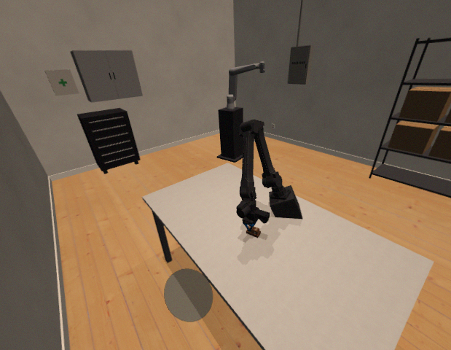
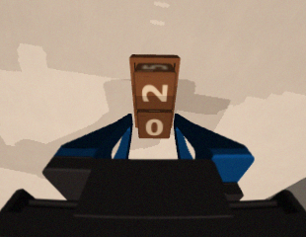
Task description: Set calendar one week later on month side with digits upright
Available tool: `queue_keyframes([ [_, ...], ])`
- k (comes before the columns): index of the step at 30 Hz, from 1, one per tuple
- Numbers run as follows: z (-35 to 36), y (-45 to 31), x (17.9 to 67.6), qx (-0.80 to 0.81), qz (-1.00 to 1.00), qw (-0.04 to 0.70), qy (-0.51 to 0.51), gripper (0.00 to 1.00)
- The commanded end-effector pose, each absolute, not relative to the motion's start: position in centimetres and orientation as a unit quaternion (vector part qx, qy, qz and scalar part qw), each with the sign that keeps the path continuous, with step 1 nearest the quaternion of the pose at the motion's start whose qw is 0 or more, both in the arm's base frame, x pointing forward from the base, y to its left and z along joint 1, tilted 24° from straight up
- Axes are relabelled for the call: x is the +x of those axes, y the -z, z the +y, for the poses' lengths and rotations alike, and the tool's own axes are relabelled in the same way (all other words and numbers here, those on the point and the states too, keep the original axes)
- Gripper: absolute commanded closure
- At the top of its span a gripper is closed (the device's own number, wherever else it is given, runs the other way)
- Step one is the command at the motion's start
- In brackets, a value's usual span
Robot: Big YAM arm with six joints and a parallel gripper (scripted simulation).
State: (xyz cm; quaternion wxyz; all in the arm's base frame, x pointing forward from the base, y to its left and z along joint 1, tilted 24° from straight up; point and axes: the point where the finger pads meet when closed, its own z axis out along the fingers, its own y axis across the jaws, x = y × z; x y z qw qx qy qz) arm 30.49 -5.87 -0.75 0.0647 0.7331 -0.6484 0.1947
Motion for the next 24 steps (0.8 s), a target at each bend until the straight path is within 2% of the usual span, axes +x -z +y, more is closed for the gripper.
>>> queue_keyframes([
  [1, -4.9, -2.2, 32.2, 0.729, -0.649, 0.045, -0.214, 0.54],
  [16, -2.6, -8.5, 30.9, 0.728, -0.650, 0.040, -0.216, 0.54],
  [22, -2.8, -7.2, 29.4, 0.730, -0.652, 0.061, -0.197, 0.54],
  [23, -2.8, -7.2, 29.4, 0.729, -0.652, 0.061, -0.197, 0.00],
  [24, -2.8, -7.4, 29.5, 0.729, -0.653, 0.058, -0.199, 0.00],
])
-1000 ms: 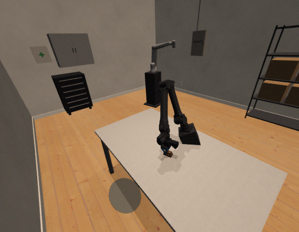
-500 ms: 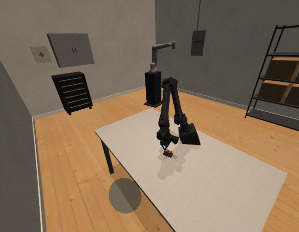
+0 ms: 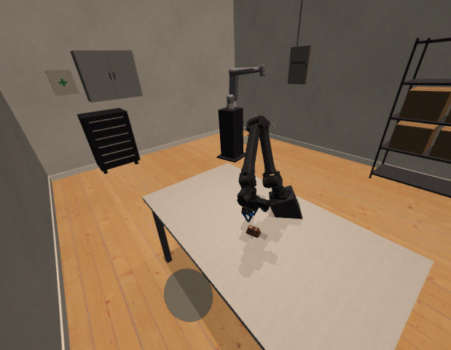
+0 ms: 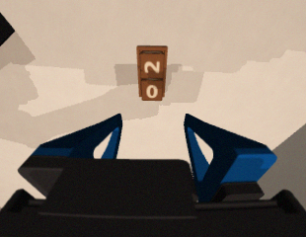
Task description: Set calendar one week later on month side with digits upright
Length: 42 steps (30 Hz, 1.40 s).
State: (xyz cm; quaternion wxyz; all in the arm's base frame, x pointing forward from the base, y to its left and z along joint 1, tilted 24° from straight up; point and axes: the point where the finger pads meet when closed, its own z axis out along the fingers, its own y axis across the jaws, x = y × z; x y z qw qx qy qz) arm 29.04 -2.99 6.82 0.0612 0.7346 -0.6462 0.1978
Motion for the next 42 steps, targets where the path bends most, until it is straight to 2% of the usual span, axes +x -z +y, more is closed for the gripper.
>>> queue_keyframes([
  [1, -2.8, -7.4, 29.5, 0.729, -0.653, 0.058, -0.199, 0.00],
  [22, -2.8, -7.7, 29.6, 0.728, -0.653, 0.054, -0.202, 0.00],
  [26, -2.2, -9.5, 30.7, 0.728, -0.650, 0.039, -0.215, 0.00],
  [42, 0.0, -15.3, 29.2, 0.727, -0.651, 0.035, -0.216, 0.00],
])
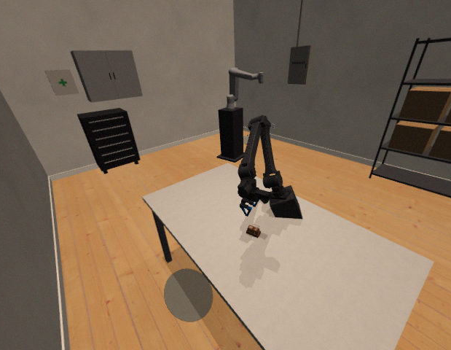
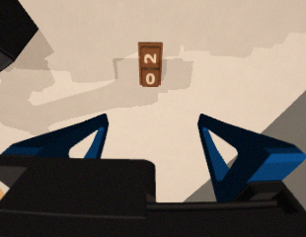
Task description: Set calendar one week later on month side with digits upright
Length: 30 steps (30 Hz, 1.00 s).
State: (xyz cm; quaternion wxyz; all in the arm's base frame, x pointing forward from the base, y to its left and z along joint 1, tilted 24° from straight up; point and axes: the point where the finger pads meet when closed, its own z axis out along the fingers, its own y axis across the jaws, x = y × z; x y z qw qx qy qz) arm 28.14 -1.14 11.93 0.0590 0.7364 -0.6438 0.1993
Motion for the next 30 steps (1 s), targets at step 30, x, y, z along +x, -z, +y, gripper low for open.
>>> queue_keyframes([
  [30, 0.2, -16.1, 28.4, 0.725, -0.655, 0.047, -0.206, 0.00],
])
